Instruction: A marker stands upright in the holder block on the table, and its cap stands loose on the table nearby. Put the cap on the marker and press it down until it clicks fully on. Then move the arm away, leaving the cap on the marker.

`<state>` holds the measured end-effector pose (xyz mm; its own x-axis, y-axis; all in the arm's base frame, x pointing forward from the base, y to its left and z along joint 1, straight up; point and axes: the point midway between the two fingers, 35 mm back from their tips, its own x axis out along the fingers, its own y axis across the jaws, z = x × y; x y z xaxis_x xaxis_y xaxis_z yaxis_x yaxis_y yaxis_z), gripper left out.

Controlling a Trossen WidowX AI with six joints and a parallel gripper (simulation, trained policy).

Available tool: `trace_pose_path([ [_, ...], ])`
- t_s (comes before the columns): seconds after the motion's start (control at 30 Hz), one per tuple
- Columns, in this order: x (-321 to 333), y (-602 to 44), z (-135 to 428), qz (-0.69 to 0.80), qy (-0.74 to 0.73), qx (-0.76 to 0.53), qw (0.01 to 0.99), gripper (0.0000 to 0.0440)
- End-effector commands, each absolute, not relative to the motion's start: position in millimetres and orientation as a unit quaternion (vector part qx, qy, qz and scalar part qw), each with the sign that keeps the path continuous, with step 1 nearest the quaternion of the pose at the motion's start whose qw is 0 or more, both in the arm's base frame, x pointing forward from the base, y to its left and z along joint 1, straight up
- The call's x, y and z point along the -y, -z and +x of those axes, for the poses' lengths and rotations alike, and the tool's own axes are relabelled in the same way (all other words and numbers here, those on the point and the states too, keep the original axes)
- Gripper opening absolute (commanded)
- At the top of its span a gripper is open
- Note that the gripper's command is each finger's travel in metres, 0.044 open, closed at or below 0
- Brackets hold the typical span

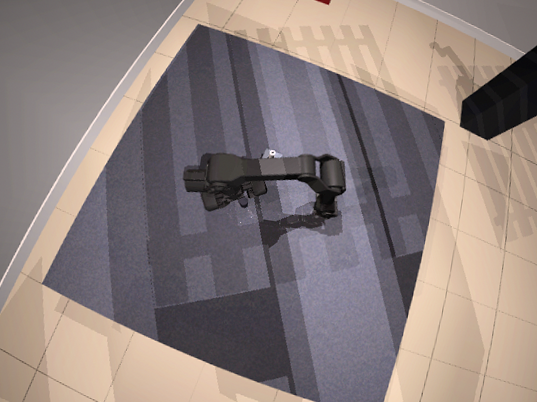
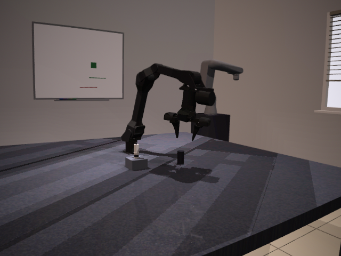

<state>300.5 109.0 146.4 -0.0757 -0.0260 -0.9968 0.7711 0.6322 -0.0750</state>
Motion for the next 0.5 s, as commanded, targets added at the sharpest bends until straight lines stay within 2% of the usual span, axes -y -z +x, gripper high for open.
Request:
trace_pose_path([
  [0.0, -108.0, -138.8, 298.4, 0.281, 0.331, -0.667, 0.605, 0.0313],
  [0.47, -103.8, -112.8, 291.9, 0.272, 0.348, -0.69, 0.574, 0.03],
])
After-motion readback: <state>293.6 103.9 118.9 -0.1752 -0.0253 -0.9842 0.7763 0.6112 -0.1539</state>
